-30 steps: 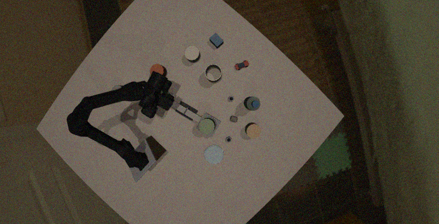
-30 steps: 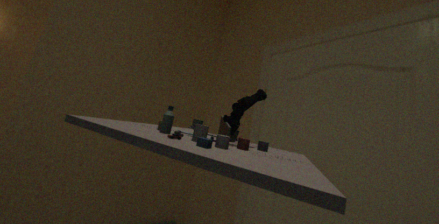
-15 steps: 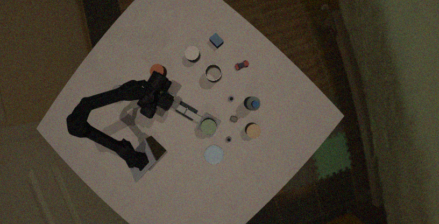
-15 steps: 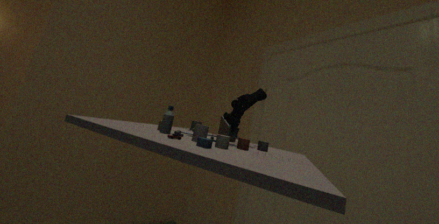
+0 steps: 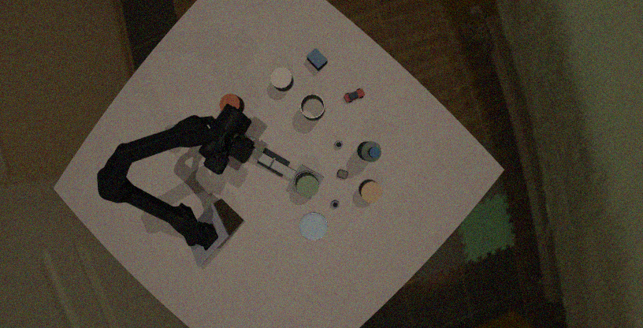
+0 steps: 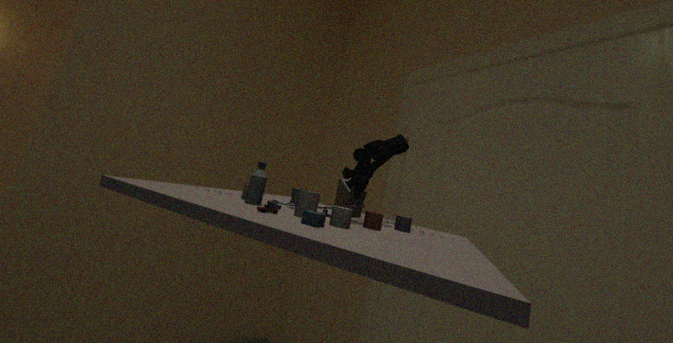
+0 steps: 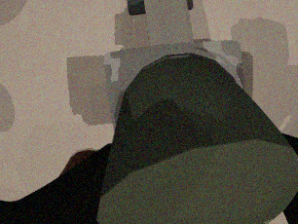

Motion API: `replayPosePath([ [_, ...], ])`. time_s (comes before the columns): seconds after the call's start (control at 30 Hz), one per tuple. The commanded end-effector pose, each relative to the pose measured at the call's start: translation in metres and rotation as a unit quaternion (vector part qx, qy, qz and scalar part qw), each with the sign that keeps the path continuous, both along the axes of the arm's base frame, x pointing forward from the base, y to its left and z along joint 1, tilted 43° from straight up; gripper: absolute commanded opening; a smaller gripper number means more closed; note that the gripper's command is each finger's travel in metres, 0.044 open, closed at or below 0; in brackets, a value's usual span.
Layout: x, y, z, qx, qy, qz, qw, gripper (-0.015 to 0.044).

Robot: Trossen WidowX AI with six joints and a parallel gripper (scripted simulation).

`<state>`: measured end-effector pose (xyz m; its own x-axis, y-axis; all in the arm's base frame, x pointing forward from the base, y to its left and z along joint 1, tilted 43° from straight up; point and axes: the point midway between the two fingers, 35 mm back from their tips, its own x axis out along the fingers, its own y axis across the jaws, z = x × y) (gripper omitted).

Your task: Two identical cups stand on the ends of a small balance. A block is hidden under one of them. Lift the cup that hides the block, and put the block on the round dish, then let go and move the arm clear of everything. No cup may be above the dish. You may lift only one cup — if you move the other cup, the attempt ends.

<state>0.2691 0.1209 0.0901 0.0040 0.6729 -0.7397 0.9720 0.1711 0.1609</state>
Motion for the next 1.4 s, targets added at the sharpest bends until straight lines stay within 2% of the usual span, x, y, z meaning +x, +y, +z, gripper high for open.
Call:
replayPosePath([
  [0.0, 0.004, -0.005, 0.007, 0.001, -0.010, 0.000, 1.000, 0.0000],
  [1.37, -0.003, -0.039, 0.046, 0.004, -0.009, 0.000, 1.000, 0.0000],
])
